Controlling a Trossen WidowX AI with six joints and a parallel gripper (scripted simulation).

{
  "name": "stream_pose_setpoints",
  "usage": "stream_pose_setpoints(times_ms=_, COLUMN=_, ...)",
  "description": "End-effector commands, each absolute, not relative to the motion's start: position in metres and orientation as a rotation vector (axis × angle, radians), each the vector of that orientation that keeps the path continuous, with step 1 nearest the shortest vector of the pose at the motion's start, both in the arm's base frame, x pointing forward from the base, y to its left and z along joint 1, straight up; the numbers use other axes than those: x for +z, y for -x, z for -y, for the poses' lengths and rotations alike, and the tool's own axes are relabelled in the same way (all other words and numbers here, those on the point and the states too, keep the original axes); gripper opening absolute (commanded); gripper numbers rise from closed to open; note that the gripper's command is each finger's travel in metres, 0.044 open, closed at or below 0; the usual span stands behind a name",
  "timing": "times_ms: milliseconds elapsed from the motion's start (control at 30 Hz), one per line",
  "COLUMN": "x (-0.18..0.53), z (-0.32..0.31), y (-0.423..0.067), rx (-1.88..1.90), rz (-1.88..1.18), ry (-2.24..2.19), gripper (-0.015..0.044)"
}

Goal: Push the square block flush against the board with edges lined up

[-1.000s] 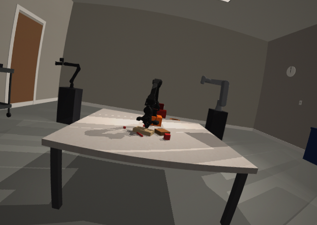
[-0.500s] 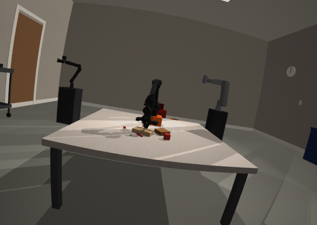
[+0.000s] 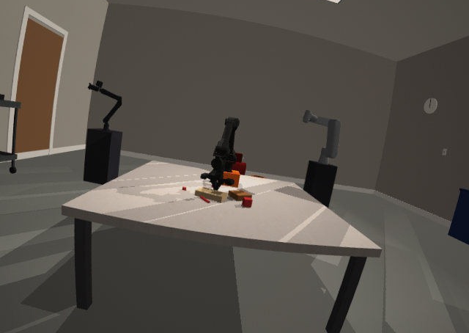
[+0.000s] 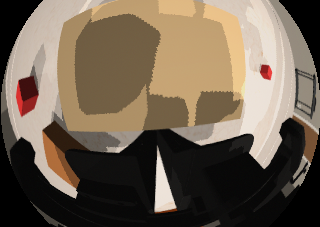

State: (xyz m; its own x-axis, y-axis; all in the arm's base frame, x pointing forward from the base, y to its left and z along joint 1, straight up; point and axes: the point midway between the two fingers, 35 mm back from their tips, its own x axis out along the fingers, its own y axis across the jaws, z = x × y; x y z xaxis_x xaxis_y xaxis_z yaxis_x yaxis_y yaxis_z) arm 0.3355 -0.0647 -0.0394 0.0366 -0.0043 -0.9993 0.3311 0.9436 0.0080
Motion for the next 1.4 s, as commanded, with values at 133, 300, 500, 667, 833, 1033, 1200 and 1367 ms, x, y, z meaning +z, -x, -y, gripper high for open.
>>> stream_pose_setpoints(times_ms=133, x=-0.041, z=0.060, y=-0.324, rx=-0.257, rz=-1.522, ry=-0.266, gripper=0.0000)
stream_pose_setpoints(times_ms=300, x=-0.041, z=0.057, y=-0.316, rx=-0.257, rz=-1.523, ry=-0.266, gripper=0.0000)
stream_pose_setpoints(times_ms=500, x=-0.042, z=0.054, y=-0.307, rx=-0.257, rz=-1.524, ry=-0.266, gripper=0.0000)
stream_pose_setpoints(times_ms=667, x=-0.042, z=0.052, y=-0.299, rx=-0.256, rz=-1.525, ry=-0.266, gripper=0.0000)
stream_pose_setpoints(times_ms=833, x=-0.038, z=0.052, y=-0.298, rx=-0.257, rz=-1.523, ry=-0.261, gripper=0.0000)
stream_pose_setpoints(times_ms=1033, x=0.013, z=0.053, y=-0.297, rx=-0.257, rz=-1.524, ry=-0.266, gripper=0.0000)
stream_pose_setpoints(times_ms=1200, x=0.015, z=0.056, y=-0.303, rx=-0.257, rz=-1.524, ry=-0.266, gripper=0.0000)
stream_pose_setpoints(times_ms=1367, x=0.023, z=0.079, y=-0.348, rx=-0.259, rz=-1.519, ry=-0.265, gripper=0.0000)
